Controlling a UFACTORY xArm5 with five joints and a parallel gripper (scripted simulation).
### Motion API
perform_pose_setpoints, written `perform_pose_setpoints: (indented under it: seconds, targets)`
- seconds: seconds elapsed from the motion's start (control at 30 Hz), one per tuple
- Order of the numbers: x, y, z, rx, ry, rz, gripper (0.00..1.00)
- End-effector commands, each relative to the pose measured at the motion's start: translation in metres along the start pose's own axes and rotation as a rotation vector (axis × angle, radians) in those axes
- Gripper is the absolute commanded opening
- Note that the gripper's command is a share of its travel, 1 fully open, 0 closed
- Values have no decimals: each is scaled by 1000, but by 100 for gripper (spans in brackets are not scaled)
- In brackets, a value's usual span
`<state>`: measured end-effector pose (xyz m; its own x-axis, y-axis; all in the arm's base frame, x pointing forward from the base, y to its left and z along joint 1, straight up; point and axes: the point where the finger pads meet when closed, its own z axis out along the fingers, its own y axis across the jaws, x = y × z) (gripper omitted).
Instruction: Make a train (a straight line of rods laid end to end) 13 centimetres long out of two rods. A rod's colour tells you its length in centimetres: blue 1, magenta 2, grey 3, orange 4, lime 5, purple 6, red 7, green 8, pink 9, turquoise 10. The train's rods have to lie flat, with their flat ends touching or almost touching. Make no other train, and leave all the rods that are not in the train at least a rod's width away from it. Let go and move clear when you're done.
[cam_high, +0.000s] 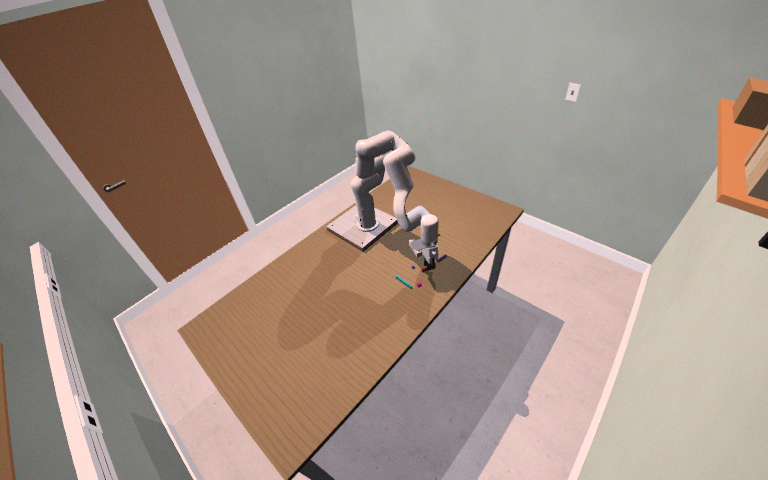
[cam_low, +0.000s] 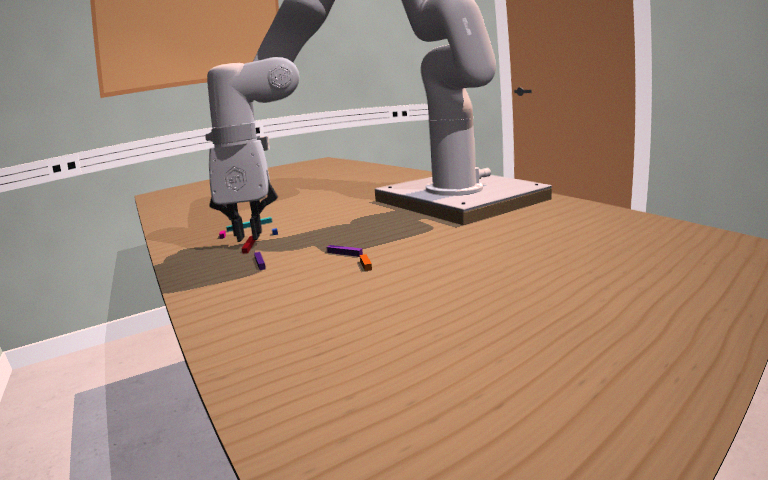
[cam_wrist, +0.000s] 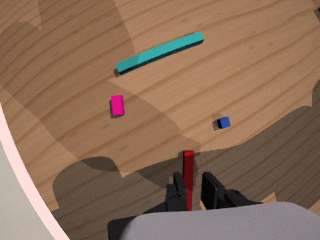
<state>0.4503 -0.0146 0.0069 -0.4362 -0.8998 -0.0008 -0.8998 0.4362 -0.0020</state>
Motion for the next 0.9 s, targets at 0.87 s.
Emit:
perform_pose_setpoints:
  seconds: [0.87]
  targets:
    - [0,-1,13,3,-1,0,24]
